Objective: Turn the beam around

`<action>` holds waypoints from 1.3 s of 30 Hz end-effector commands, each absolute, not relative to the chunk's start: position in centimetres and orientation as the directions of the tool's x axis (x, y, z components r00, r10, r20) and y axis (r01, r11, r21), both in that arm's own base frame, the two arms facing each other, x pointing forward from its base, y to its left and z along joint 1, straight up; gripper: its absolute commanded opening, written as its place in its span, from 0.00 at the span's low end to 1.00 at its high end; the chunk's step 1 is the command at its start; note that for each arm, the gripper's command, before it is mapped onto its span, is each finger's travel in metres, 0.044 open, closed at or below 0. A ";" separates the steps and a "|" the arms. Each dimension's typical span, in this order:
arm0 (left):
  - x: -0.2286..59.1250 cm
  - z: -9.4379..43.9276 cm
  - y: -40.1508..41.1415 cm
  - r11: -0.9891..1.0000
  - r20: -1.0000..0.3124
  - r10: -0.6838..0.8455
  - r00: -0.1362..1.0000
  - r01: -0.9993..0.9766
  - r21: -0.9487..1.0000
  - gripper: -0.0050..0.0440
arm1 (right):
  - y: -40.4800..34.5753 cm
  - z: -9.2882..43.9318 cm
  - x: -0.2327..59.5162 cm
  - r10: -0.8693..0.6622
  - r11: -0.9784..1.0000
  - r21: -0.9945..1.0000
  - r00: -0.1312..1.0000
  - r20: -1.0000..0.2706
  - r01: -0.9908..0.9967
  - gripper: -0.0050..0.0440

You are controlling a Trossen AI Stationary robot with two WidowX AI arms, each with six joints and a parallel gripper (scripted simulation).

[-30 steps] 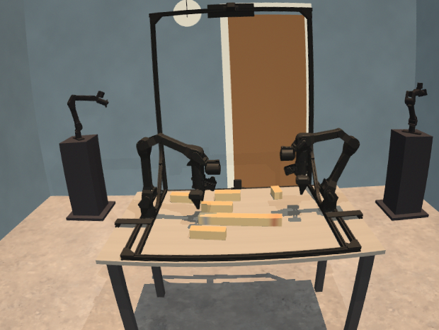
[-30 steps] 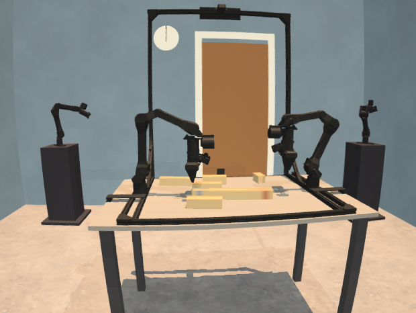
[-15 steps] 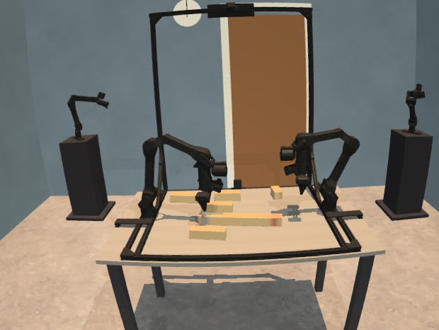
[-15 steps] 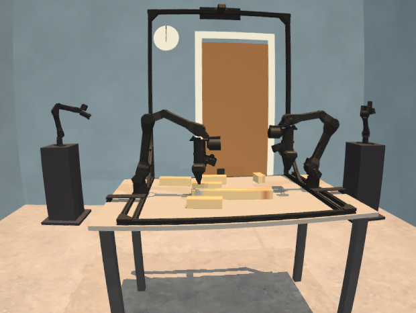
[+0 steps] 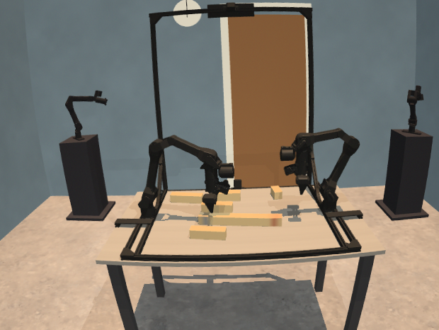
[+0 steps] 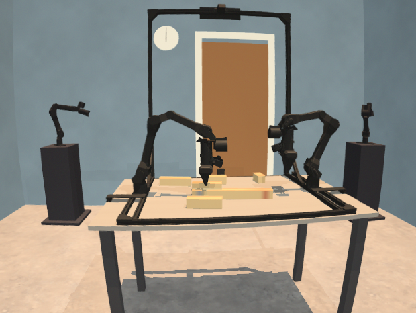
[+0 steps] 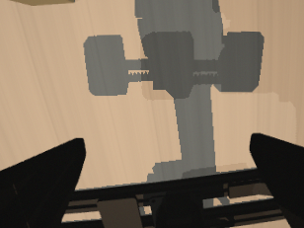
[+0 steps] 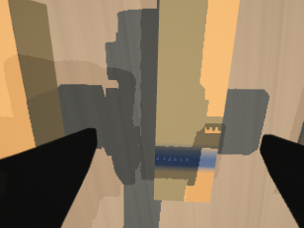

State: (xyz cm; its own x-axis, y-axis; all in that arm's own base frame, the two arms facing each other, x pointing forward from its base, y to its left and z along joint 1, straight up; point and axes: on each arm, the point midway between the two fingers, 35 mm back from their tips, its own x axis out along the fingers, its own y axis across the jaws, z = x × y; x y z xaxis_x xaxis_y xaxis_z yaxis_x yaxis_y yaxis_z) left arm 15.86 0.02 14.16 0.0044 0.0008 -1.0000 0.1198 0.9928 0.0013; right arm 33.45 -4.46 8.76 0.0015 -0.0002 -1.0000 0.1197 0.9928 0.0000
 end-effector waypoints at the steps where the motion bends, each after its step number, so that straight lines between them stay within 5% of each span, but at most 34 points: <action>1: 15.7 14.1 0.0 0.993 -1.000 0.000 0.000 0.117 0.000 1.00 | -4.7 8.6 34.3 0.000 0.993 0.000 0.000 -1.000 0.117 1.00; 39: 15.7 14.1 0.0 0.993 -1.000 0.000 0.000 0.117 0.000 1.00 | -6.2 7.4 40.4 0.000 0.993 0.000 0.000 -1.000 0.117 1.00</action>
